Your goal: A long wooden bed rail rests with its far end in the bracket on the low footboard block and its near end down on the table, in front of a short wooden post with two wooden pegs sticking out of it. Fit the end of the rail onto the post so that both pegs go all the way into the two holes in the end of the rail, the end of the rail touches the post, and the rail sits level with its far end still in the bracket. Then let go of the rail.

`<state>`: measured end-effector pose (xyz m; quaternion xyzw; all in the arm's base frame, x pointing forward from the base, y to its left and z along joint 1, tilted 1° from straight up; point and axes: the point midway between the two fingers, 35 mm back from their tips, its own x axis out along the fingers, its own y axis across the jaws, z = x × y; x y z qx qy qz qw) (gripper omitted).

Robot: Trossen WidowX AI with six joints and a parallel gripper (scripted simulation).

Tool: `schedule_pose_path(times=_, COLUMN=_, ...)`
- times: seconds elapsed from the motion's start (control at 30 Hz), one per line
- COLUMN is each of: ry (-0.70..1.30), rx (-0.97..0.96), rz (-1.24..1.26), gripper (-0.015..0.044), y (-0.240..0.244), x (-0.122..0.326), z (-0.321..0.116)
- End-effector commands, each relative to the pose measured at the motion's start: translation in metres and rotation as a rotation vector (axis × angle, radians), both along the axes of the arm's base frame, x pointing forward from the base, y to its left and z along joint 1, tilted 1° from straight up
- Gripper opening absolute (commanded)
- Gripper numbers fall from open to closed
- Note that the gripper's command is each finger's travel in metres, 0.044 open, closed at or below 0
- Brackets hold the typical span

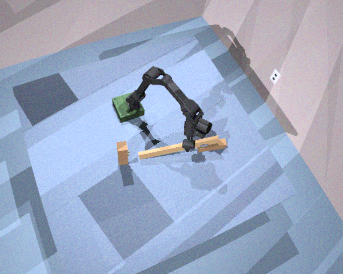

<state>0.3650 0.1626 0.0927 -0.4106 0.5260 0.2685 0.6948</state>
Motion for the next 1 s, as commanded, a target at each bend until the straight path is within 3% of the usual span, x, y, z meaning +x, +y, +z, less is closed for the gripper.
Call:
schedule_pose_path(times=0.0, ry=0.12, rx=-0.039, rz=0.118, gripper=0.044, y=-0.07, x=-0.005, z=-0.007)
schedule_pose_path(times=0.33, ry=0.292, rx=0.009, rz=0.333, gripper=0.044, y=-0.177, x=-0.044, z=-0.017)
schedule_pose_path(times=0.97, ry=0.294, rx=0.011, rz=0.335, gripper=0.044, y=-0.178, x=-0.043, z=-0.031)
